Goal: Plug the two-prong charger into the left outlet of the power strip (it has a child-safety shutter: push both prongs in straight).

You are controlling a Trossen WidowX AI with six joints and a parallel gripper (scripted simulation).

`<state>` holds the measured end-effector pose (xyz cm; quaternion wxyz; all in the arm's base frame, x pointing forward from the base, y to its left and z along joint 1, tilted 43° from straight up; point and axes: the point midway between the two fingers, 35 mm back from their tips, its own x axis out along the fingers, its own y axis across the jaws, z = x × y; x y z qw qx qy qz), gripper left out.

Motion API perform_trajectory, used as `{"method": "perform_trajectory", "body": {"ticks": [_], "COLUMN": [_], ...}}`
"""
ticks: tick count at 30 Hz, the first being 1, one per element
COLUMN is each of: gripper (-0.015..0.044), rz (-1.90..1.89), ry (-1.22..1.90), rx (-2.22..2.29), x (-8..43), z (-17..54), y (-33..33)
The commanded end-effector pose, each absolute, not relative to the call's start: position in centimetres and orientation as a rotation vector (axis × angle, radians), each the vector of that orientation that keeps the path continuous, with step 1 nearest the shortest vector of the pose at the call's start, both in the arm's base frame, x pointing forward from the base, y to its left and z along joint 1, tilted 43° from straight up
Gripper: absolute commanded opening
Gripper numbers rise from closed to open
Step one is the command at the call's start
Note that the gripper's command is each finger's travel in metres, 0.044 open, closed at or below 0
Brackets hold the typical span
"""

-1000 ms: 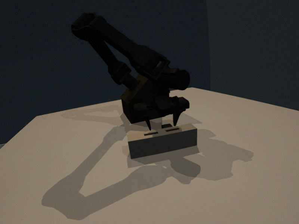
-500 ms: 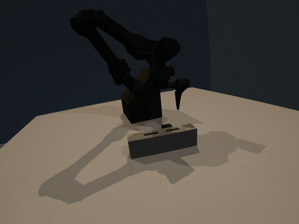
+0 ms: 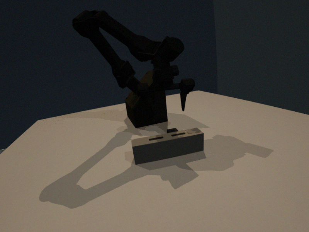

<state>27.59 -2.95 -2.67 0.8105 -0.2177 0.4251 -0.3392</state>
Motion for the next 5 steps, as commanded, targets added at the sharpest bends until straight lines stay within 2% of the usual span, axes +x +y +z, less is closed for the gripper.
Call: {"method": "perform_trajectory", "body": {"ticks": [1,5], "gripper": [0.044,0.044], "rz": [-0.725,-0.725], "ry": [0.904,0.904], "rx": [-0.472,-0.472], "x": [27.64,27.64], "z": [-2.57,-2.57], "y": [-2.93,-2.93]}}
